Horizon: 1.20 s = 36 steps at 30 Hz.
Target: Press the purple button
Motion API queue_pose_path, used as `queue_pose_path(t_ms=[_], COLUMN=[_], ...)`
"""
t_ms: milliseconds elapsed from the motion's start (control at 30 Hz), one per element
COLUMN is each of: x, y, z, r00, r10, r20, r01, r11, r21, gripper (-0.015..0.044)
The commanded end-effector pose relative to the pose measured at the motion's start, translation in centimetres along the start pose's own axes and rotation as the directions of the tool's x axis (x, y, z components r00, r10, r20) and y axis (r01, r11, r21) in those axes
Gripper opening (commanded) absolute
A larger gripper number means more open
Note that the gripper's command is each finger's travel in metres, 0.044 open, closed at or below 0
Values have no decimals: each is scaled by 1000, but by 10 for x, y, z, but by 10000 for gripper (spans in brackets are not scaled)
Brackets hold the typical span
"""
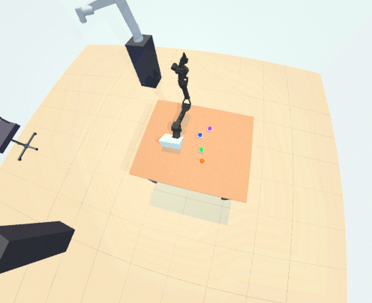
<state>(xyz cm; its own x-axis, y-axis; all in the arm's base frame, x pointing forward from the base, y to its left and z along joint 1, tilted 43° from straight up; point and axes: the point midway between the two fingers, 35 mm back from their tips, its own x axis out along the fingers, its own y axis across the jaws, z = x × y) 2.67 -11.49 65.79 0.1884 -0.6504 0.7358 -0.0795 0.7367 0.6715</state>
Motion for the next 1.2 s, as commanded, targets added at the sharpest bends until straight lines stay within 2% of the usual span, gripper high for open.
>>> queue_pose_path(t_ms=[0, 167, 333, 500, 700, 933, 1167], x=[21, 25, 10, -23, -84, -178, -285], y=[-72, -142, -199, -240, -266, -267, -239], z=[-19, -61, -118, -181, -255, -322, -356], r00=[967, 857, 676, 434, 78, -361, -747], r10=[-211, -390, -505, -553, -529, -405, -218], r20=[-143, -336, -536, -711, -845, -840, -628], r01=[209, 373, 455, 450, 345, 150, -9], r11=[977, 920, 859, 817, 809, 864, 948], r21=[-34, -117, -235, -361, -475, -481, -318], gripper=[400, 400, 400, 400, 400, 400, 400])
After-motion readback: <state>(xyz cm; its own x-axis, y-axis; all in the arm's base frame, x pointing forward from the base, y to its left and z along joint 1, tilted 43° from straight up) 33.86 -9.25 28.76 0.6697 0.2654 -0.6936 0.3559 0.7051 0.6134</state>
